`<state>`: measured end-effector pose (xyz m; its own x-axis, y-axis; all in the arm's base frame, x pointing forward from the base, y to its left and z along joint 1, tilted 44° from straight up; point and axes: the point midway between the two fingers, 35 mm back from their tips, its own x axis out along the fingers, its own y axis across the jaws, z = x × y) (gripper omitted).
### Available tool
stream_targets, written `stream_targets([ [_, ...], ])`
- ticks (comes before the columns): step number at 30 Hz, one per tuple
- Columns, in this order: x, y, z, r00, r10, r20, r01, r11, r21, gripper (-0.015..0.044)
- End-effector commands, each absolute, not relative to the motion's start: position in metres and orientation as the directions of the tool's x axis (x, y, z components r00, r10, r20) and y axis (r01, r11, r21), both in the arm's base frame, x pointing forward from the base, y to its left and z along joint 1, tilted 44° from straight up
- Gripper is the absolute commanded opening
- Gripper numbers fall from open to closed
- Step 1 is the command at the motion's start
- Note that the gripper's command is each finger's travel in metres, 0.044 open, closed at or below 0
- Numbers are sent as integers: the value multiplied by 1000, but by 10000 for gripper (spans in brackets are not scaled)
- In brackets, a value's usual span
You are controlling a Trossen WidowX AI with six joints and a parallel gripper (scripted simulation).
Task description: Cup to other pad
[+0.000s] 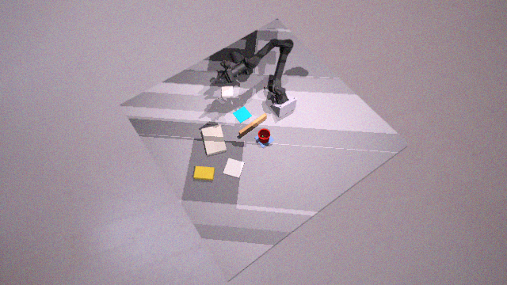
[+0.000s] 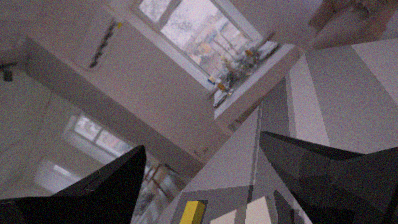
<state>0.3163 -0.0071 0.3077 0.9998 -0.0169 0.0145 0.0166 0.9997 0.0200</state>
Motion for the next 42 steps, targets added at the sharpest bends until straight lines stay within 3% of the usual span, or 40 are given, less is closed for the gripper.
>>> stream_targets([
  [1, 318, -6, 305, 1000, -14, 1, 14, 999, 32, 374],
  [5, 343, 22, 245, 963, 32, -267, 38, 967, 253, 269],
  [10, 349, 67, 155, 781, 55, -622, 258, 878, 403, 148],
  [14, 332, 95, 94, 581, 8, -814, 470, 812, 344, 148],
  [18, 304, 113, 47, 383, -93, -919, 638, 746, 190, 148],
  [23, 261, 124, 0, 151, -304, -941, 778, 624, -77, 148],
  [29, 210, 121, -30, -4, -614, -789, 846, 419, -330, 148],
  [32, 203, 117, -32, -13, -683, -731, 854, 372, -363, 148],
  [42, 204, 117, -31, -13, -683, -731, 854, 372, -363, 148],
])
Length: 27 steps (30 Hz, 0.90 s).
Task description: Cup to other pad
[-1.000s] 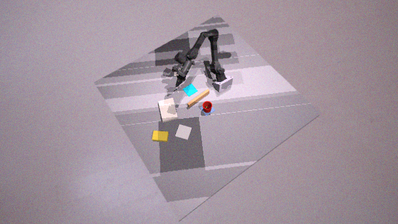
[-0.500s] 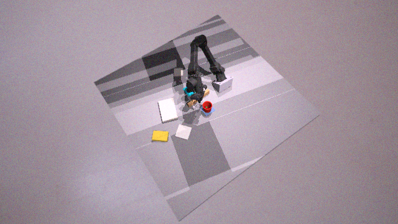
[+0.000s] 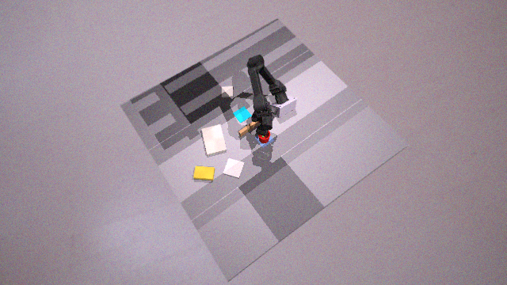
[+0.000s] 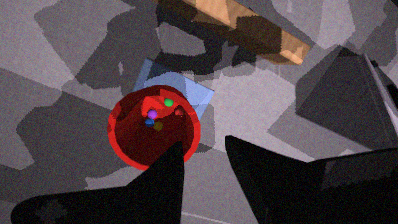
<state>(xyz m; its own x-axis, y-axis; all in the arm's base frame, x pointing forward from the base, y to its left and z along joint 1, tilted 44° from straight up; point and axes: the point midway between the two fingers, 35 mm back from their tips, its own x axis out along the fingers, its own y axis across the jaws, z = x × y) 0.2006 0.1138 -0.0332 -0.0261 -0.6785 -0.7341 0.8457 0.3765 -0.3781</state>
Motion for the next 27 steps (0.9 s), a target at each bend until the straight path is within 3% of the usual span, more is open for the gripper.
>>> stream_targets([
  [1, 204, 117, -32, -13, -683, -731, 854, 372, -363, 148],
  [27, 206, 90, -61, -12, -683, -730, 855, 372, -362, 148],
])
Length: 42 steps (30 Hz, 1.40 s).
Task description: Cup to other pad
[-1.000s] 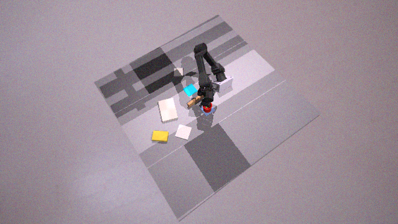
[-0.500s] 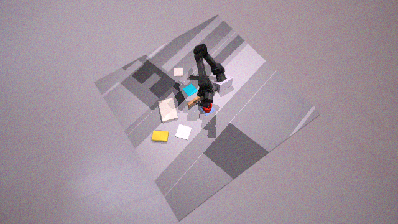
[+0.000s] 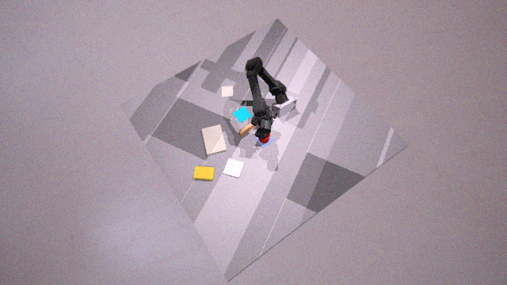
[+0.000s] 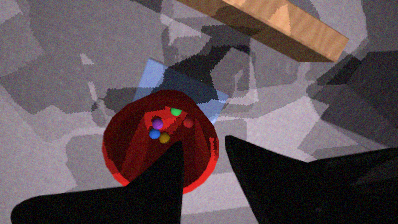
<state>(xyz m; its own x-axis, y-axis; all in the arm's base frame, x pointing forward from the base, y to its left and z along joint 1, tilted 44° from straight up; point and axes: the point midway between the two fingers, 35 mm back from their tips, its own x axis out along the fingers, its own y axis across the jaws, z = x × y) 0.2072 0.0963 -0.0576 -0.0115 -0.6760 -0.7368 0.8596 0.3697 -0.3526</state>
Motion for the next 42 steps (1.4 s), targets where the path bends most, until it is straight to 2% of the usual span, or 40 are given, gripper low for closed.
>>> stream_targets([
  [1, 205, 89, -62, -12, -683, -730, 855, 372, -362, 148],
  [22, 204, 72, -78, -12, -684, -729, 855, 371, -363, 148],
  [26, 205, 75, -78, -13, -679, -734, 860, 367, -355, 43],
  [33, 205, 75, -78, -13, -679, -734, 860, 367, -355, 0],
  [42, 206, 86, -67, -13, -679, -734, 858, 369, -357, 0],
])
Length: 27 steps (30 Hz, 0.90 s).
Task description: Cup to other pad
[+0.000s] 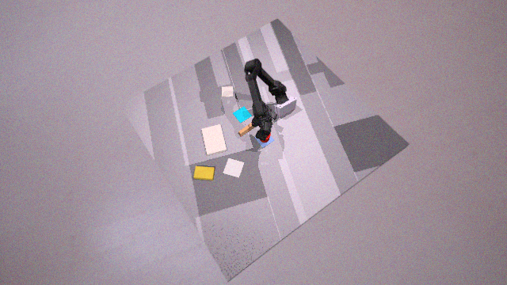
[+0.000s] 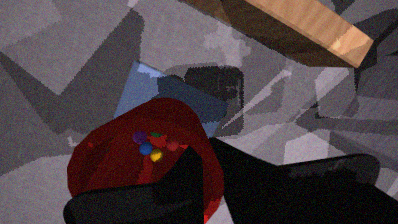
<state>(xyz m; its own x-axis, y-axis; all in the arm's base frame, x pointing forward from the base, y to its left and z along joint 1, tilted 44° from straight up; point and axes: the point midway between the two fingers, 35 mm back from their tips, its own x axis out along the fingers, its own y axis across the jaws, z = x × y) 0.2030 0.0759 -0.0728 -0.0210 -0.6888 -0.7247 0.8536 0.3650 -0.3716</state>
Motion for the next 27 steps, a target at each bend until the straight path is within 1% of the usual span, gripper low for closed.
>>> stream_targets([
  [1, 206, 88, -65, -13, -679, -734, 858, 369, -357, 0],
  [14, 203, 120, -26, -13, -682, -731, 855, 372, -363, 0],
  [27, 201, 118, -21, -14, -683, -730, 854, 372, -363, 0],
])
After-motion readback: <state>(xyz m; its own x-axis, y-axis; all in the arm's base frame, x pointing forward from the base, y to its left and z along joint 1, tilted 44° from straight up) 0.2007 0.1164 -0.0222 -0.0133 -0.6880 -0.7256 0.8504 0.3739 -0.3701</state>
